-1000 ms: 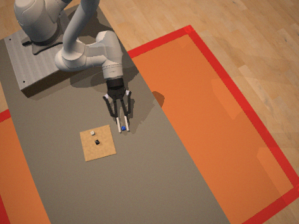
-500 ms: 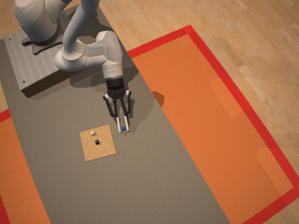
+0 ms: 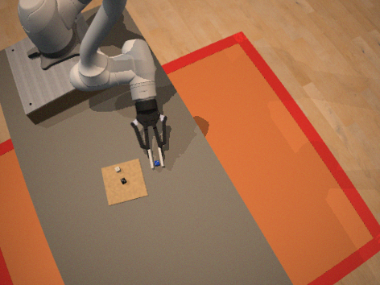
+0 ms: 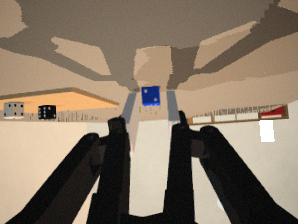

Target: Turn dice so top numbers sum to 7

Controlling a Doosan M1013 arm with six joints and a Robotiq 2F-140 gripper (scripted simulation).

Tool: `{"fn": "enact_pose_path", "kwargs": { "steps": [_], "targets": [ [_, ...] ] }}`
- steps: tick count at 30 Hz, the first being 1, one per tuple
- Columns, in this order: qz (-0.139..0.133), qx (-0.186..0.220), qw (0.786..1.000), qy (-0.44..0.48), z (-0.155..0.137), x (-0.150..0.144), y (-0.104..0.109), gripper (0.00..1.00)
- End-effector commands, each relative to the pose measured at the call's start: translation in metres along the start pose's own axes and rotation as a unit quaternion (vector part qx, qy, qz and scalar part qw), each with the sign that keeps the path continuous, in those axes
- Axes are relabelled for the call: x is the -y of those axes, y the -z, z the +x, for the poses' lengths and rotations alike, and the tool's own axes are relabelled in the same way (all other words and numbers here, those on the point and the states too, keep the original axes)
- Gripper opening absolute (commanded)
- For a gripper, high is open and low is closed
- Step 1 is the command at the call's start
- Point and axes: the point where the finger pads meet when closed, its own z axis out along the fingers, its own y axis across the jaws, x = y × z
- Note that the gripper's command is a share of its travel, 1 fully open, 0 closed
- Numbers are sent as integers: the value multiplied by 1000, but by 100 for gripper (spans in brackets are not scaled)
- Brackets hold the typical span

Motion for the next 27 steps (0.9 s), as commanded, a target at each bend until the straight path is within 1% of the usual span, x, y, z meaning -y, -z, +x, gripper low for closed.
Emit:
{"fn": "enact_pose_path", "kwargs": {
  "steps": [1,10,13,16,24,27],
  "targets": [
    [0,0,1000,0,0,0,0,19],
    [0,0,1000,0,0,0,0,19],
    [0,0,1000,0,0,0,3,19],
    [0,0,1000,0,0,0,11,19],
    [0,0,1000,0,0,0,40,19],
    [0,0,1000,0,0,0,43,19]
  ]
}}
